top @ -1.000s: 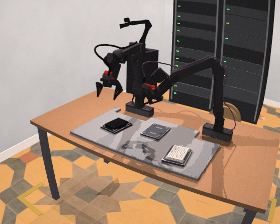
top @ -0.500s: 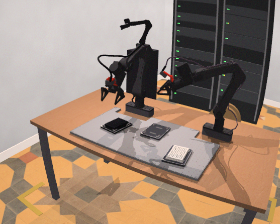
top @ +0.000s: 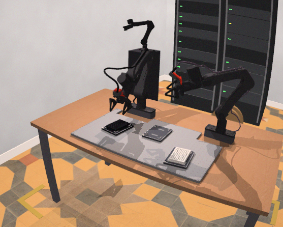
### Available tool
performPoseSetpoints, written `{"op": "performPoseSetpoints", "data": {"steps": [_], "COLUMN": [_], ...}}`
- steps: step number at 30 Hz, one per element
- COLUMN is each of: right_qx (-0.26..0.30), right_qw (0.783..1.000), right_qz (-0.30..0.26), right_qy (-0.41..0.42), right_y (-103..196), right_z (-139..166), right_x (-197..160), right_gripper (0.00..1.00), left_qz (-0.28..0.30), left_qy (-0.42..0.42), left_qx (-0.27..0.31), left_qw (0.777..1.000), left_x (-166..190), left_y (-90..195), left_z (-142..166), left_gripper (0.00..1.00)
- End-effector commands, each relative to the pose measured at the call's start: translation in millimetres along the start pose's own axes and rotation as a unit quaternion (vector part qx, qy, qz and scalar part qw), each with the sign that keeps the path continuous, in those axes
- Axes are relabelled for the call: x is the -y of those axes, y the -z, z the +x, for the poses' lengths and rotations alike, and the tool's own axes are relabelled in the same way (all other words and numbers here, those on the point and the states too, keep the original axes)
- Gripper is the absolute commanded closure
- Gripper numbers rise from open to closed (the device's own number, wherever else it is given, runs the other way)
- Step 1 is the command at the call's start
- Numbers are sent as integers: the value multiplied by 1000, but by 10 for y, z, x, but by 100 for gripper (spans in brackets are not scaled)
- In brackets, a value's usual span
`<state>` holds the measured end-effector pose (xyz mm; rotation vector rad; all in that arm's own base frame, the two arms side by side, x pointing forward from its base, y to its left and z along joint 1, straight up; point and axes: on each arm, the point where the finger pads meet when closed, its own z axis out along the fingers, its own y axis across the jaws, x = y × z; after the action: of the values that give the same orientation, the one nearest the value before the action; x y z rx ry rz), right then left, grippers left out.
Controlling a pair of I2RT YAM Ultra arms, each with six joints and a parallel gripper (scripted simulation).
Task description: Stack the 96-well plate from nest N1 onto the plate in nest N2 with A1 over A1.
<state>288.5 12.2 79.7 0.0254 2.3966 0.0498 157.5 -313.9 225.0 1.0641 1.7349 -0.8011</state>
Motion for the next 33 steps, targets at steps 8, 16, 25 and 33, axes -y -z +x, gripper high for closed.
{"op": "performPoseSetpoints", "data": {"steps": [8, 16, 25, 33], "right_qx": [30, -8, -178, -313], "right_qw": [999, 1000, 983, 948], "right_qz": [-7, 1, 21, 31], "right_qy": [-10, -15, -27, -39], "right_y": [24, 29, 29, -41], "right_z": [42, 134, 356, 289], "right_x": [-26, -16, -7, -46], "right_gripper": [0, 0, 0, 0], "left_qz": [-3, 0, 0, 0], "left_qy": [6, 6, 6, 6], "left_qx": [28, 26, 26, 26], "left_qw": [1000, 1000, 1000, 1000], "left_x": [-1, 8, 8, 8], "left_y": [73, 57, 57, 57], "left_z": [-134, -140, -140, -140], "left_gripper": [0, 0, 0, 0]}}
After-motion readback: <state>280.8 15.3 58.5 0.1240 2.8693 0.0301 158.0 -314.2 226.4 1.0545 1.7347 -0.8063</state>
